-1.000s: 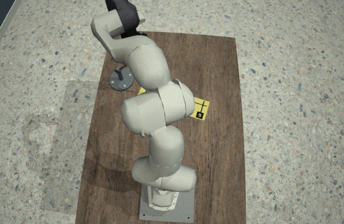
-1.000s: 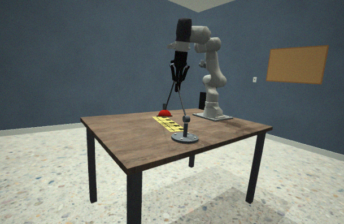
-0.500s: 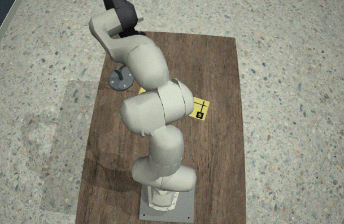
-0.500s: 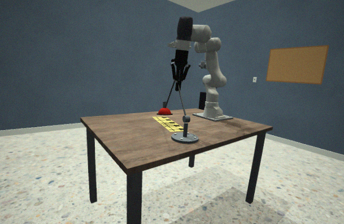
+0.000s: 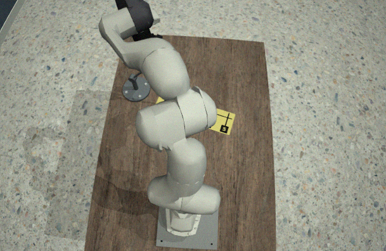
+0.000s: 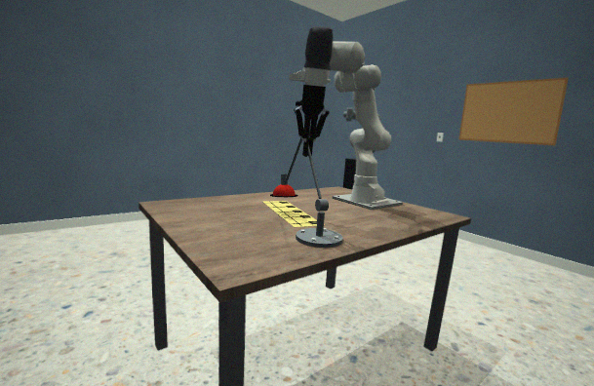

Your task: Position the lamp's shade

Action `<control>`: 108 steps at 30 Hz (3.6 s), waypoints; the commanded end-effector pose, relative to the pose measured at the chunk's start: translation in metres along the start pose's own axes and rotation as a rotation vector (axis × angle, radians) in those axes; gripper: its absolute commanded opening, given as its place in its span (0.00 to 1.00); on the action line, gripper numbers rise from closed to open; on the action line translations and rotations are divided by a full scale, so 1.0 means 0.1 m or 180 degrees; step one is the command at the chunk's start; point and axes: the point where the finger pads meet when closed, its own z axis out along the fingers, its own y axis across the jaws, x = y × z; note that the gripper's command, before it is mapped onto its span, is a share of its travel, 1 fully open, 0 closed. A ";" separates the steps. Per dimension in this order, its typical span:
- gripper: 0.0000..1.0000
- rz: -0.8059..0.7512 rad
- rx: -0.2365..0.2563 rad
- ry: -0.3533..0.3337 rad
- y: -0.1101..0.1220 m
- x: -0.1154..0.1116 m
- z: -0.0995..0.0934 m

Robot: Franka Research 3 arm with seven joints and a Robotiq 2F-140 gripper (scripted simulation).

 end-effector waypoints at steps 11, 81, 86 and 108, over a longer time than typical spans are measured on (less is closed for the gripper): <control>0.10 -0.0031 0.0055 -0.0049 0.01 -0.17 -0.15; 1.00 0.0018 0.0121 -0.0115 0.00 0.01 -1.34; 1.00 0.0024 0.0140 -0.0142 -0.01 -0.02 -1.34; 1.00 0.0035 0.0164 -0.0170 -0.03 0.43 -1.25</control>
